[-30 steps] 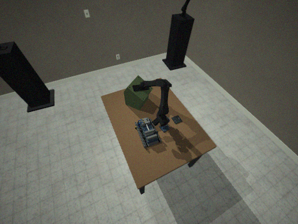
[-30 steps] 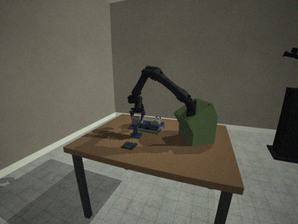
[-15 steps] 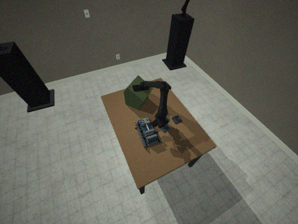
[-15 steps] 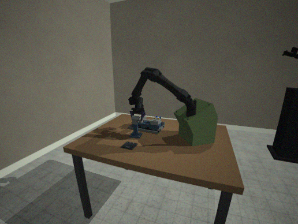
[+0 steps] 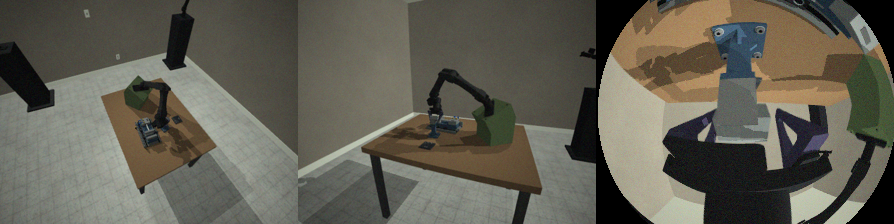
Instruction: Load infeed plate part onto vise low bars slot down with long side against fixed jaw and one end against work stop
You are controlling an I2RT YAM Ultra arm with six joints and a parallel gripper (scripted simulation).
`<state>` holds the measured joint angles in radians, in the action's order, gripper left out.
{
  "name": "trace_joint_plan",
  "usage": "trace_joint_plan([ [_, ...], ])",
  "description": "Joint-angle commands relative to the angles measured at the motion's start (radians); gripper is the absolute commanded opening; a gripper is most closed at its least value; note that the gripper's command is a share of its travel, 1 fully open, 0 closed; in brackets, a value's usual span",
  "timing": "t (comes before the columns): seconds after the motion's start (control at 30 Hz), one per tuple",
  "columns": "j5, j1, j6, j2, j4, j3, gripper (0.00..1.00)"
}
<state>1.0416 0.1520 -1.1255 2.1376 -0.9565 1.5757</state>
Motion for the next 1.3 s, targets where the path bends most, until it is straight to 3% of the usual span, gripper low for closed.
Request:
trace_joint_plan([
  [0.0,0.031,0.025,0.029,0.005,-0.042,0.047,0.81],
  [0.17,0.038,0.026,0.044,-0.015,-0.058,0.057,0.81],
  [0.3,0.047,0.028,0.055,0.023,-0.069,0.064,0.81],
  [1.27,0.068,0.033,0.089,0.037,-0.106,0.086,0.81],
])
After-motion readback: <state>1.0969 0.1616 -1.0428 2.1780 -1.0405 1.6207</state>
